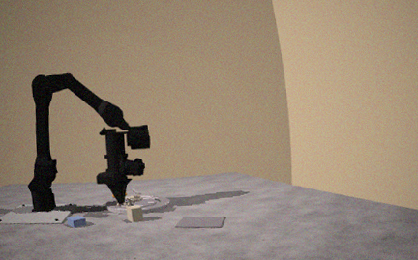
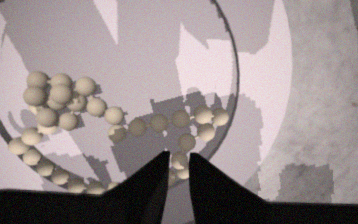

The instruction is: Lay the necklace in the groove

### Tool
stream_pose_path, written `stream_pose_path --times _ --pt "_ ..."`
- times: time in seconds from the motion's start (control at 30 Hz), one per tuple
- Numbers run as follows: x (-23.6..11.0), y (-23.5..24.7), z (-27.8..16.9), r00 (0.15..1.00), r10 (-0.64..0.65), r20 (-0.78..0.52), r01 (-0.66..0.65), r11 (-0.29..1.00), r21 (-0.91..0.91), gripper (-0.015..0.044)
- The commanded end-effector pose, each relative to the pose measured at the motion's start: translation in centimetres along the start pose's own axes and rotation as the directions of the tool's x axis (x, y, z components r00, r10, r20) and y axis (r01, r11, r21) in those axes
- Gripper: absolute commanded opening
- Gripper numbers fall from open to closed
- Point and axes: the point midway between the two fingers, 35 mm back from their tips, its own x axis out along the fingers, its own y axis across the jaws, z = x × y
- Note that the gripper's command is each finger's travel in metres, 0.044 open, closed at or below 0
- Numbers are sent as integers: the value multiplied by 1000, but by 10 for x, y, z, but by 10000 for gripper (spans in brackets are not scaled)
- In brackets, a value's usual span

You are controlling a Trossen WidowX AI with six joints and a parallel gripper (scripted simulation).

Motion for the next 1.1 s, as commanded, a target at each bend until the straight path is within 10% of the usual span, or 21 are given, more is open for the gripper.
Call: stream_pose_path --times 0.0,1.07 --pt "0 0 0 1000 0 1 0 1000 0 0" --pt "-6 -11 -1 1000 -4 -4 4 1000 -3 0"
